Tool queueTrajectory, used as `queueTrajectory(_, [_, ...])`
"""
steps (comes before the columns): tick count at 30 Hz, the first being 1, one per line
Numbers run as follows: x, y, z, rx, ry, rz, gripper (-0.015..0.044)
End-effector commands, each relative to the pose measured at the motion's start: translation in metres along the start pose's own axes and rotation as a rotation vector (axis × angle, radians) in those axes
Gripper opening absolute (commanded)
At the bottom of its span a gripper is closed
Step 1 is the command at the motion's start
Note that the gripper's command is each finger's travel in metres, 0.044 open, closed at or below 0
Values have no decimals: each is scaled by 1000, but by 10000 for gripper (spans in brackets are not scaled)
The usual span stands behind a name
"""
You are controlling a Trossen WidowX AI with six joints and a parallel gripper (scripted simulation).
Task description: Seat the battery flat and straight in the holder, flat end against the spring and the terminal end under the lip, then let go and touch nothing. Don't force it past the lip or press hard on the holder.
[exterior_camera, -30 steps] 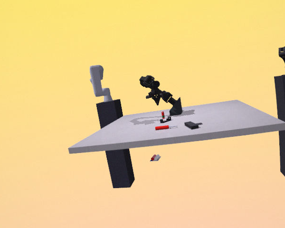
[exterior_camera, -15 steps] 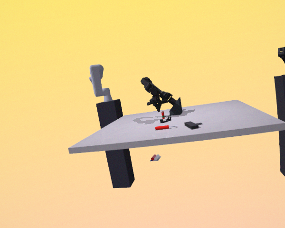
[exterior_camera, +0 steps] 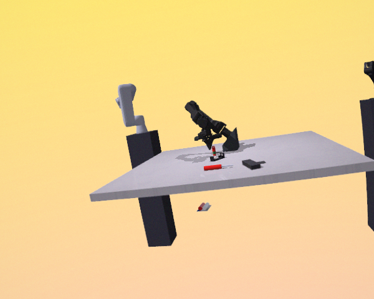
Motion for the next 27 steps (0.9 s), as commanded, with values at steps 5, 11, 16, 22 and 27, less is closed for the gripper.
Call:
queueTrajectory(5, [13,4,0,-3,1,0,0])
queueTrajectory(11, [22,6,0,-3,2,0,0])
queueTrajectory(16, [31,7,0,-3,1,0,0])
queueTrajectory(22, [40,8,0,-3,0,1,0])
queueTrajectory(27, [48,8,0,-3,-2,1,0])
Point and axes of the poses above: the point midway between the two fingers, 35 mm back from their tips, its own z axis out along the fingers, its own x axis across the jaws, y = z × x, the point moved 7 cm from there along -z, back along the fingers, and after that the axes turned 10 degrees about -z, right-handed, at the moved point
